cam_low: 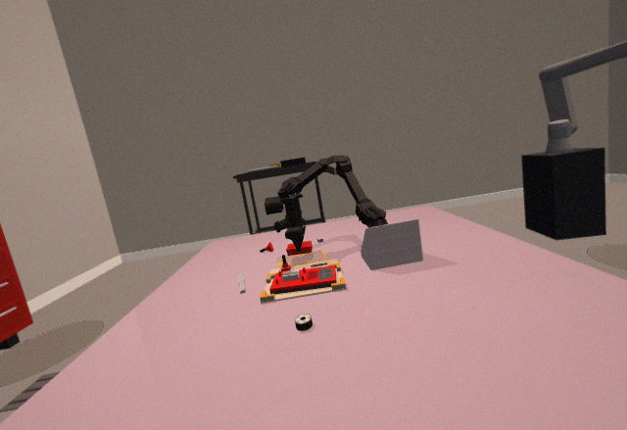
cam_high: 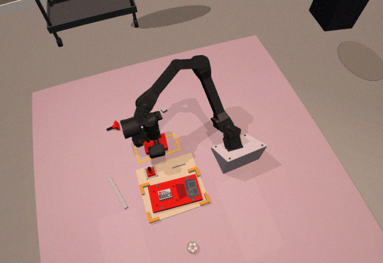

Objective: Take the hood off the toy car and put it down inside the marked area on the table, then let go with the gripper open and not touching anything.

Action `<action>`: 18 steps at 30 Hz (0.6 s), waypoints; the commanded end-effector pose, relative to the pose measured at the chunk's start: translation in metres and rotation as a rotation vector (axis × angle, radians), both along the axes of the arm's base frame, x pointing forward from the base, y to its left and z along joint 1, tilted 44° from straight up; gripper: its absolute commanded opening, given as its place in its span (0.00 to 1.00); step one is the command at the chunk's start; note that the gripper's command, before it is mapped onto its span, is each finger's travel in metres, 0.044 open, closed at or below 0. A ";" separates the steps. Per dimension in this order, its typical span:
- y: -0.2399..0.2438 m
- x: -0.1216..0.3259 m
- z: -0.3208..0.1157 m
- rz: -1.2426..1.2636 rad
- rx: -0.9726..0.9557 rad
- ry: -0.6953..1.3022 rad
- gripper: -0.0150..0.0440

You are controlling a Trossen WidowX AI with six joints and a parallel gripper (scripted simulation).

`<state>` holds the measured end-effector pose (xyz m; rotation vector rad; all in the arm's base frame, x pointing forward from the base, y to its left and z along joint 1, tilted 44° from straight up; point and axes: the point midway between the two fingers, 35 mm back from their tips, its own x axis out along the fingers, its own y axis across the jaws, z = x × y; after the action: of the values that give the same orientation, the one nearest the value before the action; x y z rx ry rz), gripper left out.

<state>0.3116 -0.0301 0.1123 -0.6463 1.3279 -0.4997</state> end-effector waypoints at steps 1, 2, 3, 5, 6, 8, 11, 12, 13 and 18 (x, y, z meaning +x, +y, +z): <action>-0.003 0.000 -0.002 0.001 -0.006 0.003 0.25; -0.004 0.000 -0.003 0.001 -0.006 0.003 0.25; -0.004 0.000 -0.003 0.001 -0.006 0.002 0.25; -0.005 0.000 -0.004 0.001 -0.006 0.002 0.25; -0.006 0.000 -0.005 0.001 -0.007 0.002 0.25; -0.007 0.000 -0.006 0.001 -0.007 0.002 0.25; -0.008 0.000 -0.007 0.001 -0.007 0.002 0.25; -0.009 0.000 -0.007 0.001 -0.008 0.002 0.25; -0.009 0.000 -0.008 0.001 -0.008 0.002 0.25; -0.010 0.000 -0.008 0.001 -0.008 0.002 0.25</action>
<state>0.3119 -0.0384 0.1047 -0.6483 1.3285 -0.5022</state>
